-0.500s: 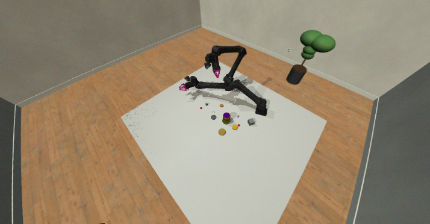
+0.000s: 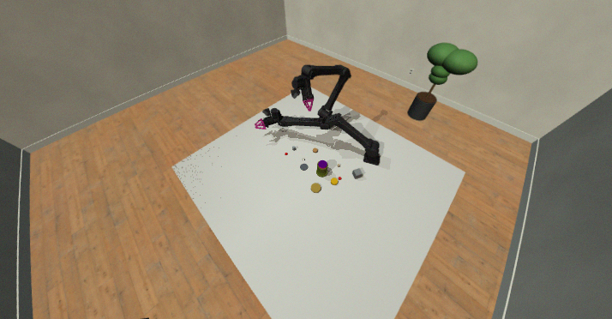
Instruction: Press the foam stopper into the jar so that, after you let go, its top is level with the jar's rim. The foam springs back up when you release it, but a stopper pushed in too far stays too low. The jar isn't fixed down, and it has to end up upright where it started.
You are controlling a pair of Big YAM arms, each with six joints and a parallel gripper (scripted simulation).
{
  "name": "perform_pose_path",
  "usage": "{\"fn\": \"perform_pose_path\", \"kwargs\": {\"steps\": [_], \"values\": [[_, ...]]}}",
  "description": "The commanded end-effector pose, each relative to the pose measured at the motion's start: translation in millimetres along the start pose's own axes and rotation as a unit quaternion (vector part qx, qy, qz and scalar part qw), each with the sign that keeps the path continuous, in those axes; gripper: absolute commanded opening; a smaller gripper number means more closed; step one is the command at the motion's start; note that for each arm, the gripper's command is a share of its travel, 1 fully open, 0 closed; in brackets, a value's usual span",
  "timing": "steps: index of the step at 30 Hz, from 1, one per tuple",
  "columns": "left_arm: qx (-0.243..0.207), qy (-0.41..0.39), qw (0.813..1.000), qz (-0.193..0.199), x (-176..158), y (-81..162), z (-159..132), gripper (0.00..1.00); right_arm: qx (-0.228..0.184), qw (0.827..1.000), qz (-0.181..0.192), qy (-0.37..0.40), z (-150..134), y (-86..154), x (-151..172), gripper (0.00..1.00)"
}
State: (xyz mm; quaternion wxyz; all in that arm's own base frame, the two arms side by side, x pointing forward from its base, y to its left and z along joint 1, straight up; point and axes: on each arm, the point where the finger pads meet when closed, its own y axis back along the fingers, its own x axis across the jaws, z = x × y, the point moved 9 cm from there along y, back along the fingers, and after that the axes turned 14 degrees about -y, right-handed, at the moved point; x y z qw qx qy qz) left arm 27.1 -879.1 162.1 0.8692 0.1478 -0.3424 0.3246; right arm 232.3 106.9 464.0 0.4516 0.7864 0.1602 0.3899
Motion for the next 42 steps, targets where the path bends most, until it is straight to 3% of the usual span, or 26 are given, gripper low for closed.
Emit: {"fn": "perform_pose_path", "kwargs": {"steps": [1, 2, 3, 20, 21, 37, 38, 42], "values": [[-0.005, 0.006, 1.000, 0.005, 9, 0, 9, 1.00, -0.001, 1.000, 0.003, 0.002, -1, 2, 1, 1.00], [-0.005, 0.006, 1.000, 0.005, 9, 0, 9, 1.00, -0.001, 1.000, 0.003, 0.002, -1, 2, 1, 1.00], [-0.017, 0.022, 0.999, 0.016, 24, -1, 28, 1.00, -0.008, 1.000, 0.015, 0.009, -4, 12, 6, 1.00], [-0.017, 0.022, 0.999, 0.016, 24, -1, 28, 0.98, -0.007, 1.000, 0.014, 0.009, -4, 11, 6, 1.00], [-0.017, 0.022, 0.999, 0.016, 24, -1, 28, 0.98, -0.008, 1.000, 0.015, 0.009, -4, 12, 6, 0.00], [-0.015, 0.020, 1.000, 0.014, 20, -1, 24, 0.98, -0.007, 1.000, 0.014, 0.009, -4, 11, 6, 0.00], [-0.002, 0.007, 1.000, 0.018, 39, -9, 19, 0.98, -0.010, 1.000, 0.010, 0.008, 6, 3, 8, 0.00], [0.013, -0.020, 1.000, 0.012, 41, -8, 12, 0.98, -0.016, 1.000, 0.011, 0.019, 13, -4, 7, 0.00]]}}
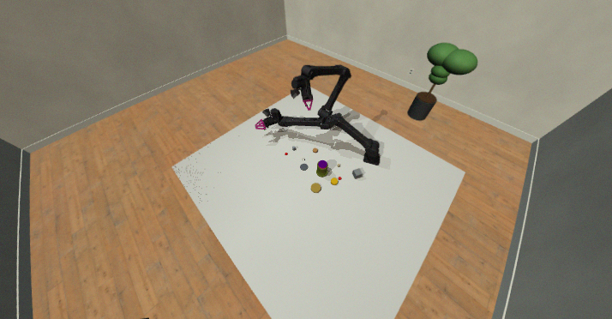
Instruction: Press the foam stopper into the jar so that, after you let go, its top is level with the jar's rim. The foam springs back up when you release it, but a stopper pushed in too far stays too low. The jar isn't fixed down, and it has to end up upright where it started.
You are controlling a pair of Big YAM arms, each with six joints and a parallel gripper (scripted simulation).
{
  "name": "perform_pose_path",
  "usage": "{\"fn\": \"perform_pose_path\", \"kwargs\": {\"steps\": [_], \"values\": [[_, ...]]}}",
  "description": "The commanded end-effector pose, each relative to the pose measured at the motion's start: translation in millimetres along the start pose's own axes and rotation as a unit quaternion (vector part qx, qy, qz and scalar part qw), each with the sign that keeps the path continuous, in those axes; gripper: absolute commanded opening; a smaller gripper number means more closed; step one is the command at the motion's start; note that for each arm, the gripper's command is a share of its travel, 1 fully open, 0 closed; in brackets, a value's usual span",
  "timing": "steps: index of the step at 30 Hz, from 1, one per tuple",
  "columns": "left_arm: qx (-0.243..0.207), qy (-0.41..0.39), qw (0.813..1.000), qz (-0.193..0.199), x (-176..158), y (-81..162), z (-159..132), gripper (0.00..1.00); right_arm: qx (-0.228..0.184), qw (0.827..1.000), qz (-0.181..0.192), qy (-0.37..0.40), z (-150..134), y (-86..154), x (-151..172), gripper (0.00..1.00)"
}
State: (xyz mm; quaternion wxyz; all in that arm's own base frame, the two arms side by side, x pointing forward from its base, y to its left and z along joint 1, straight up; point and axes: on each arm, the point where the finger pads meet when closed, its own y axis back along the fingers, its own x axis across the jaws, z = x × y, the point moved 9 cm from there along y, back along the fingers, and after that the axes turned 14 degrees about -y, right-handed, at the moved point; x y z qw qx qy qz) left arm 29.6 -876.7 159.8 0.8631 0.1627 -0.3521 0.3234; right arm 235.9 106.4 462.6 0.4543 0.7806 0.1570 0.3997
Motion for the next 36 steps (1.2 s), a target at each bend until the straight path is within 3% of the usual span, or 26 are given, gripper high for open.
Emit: {"fn": "perform_pose_path", "kwargs": {"steps": [1, 11, 12, 15, 20, 26, 28, 29, 36], "values": [[0.008, -0.013, 1.000, 0.014, 43, -7, 13, 0.98, -0.014, 1.000, 0.013, 0.019, 10, 0, 8, 0.00], [0.067, -0.113, 0.991, -0.003, 72, -1, -5, 0.98, -0.064, 0.994, 0.044, 0.078, 34, -8, 19, 0.00], [0.075, -0.128, 0.989, -0.005, 77, 1, -8, 0.98, -0.079, 0.991, 0.058, 0.093, 35, -1, 24, 0.00], [0.106, -0.183, 0.977, -0.021, 88, 9, -20, 0.98, -0.104, 0.985, 0.067, 0.118, 49, -9, 27, 0.00], [0.163, -0.281, 0.944, -0.047, 119, 25, -45, 0.98, -0.165, 0.967, 0.092, 0.170, 74, -10, 38, 0.00], [0.225, -0.396, 0.886, -0.086, 151, 53, -80, 0.98, -0.243, 0.936, 0.117, 0.226, 100, -7, 50, 0.00], [0.225, -0.396, 0.886, -0.086, 151, 53, -80, 0.98, -0.243, 0.936, 0.117, 0.226, 100, -7, 50, 0.00], [0.227, -0.409, 0.879, -0.091, 152, 62, -79, 0.98, -0.261, 0.926, 0.131, 0.240, 96, 5, 53, 0.00], [0.281, -0.488, 0.817, -0.121, 196, 85, -114, 0.98, -0.320, 0.900, 0.132, 0.265, 127, -2, 59, 0.00]]}}
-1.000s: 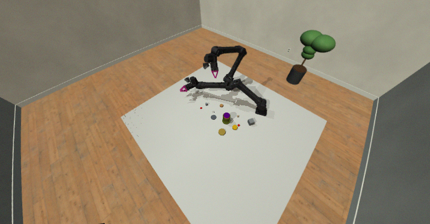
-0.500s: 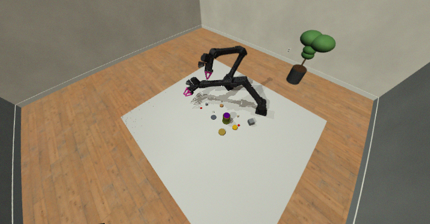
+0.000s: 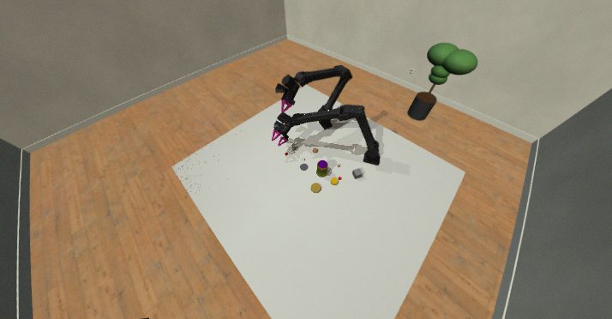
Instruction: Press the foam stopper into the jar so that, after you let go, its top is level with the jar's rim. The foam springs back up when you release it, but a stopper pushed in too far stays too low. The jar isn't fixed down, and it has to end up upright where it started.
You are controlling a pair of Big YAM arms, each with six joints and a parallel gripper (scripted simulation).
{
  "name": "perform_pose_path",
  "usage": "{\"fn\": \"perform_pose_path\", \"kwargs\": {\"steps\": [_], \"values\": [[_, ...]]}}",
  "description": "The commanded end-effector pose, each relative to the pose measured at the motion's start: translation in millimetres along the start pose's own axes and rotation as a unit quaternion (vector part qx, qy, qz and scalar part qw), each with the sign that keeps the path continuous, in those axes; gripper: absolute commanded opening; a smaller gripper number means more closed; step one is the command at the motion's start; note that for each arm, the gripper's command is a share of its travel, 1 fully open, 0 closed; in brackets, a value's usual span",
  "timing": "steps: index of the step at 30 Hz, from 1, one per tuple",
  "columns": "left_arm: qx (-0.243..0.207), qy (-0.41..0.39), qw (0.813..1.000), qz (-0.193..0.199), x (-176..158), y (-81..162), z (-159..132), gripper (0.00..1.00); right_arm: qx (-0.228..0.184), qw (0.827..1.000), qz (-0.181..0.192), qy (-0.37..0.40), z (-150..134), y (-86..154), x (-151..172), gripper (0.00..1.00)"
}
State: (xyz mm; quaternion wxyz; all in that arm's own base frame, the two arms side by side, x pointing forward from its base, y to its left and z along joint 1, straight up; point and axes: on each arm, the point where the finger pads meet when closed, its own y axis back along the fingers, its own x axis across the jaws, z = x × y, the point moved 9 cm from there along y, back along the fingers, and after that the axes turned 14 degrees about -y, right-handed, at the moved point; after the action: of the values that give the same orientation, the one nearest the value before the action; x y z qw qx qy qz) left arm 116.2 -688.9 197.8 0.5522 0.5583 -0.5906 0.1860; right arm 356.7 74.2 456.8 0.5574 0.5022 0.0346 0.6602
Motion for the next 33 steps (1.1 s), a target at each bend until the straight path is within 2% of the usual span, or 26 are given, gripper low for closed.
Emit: {"fn": "perform_pose_path", "kwargs": {"steps": [1, 7, 9, 10, 11, 13, 14, 19, 24, 26, 27, 28, 30, 33], "values": [[0.024, -0.040, 0.999, -0.010, 16, 0, -41, 0.98, -0.033, 0.999, 0.007, 0.032, 15, -10, -3, 0.00], [0.056, -0.115, 0.991, -0.037, 3, 7, -79, 0.98, -0.086, 0.994, 0.012, 0.066, 30, -11, -5, 0.00], [0.056, -0.115, 0.991, -0.037, 3, 7, -79, 0.98, -0.086, 0.994, 0.012, 0.066, 30, -11, -5, 0.00], [0.053, -0.124, 0.990, -0.034, 3, 17, -78, 0.98, -0.107, 0.991, 0.023, 0.076, 38, 1, 5, 0.00], [0.051, -0.141, 0.988, -0.037, -4, 25, -76, 0.98, -0.098, 0.992, 0.012, 0.072, 33, -14, -6, 0.00], [0.059, -0.162, 0.984, -0.044, -8, 27, -88, 0.98, -0.113, 0.990, 0.013, 0.081, 39, -15, -7, 0.00], [0.077, -0.168, 0.981, -0.057, -7, 12, -106, 0.98, -0.120, 0.989, 0.012, 0.086, 41, -16, -8, 0.00], [0.095, -0.217, 0.969, -0.076, -17, 18, -132, 0.98, -0.154, 0.982, 0.011, 0.107, 51, -17, -10, 0.00], [0.108, -0.265, 0.954, -0.092, -27, 26, -154, 0.98, -0.191, 0.973, 0.013, 0.127, 61, -12, -8, 0.00], [0.108, -0.265, 0.954, -0.092, -27, 26, -154, 0.98, -0.191, 0.973, 0.013, 0.127, 61, -12, -8, 0.00], [0.104, -0.271, 0.953, -0.087, -25, 35, -151, 0.98, -0.204, 0.970, 0.018, 0.132, 66, -6, -3, 0.00], [0.103, -0.286, 0.948, -0.090, -33, 41, -150, 0.98, -0.194, 0.972, 0.008, 0.130, 61, -18, -14, 0.00], [0.118, -0.297, 0.942, -0.105, -35, 31, -170, 0.98, -0.207, 0.969, 0.008, 0.136, 66, -17, -13, 0.00], [0.126, -0.323, 0.931, -0.117, -41, 34, -184, 0.98, -0.225, 0.963, 0.006, 0.146, 71, -17, -15, 0.00]]}}
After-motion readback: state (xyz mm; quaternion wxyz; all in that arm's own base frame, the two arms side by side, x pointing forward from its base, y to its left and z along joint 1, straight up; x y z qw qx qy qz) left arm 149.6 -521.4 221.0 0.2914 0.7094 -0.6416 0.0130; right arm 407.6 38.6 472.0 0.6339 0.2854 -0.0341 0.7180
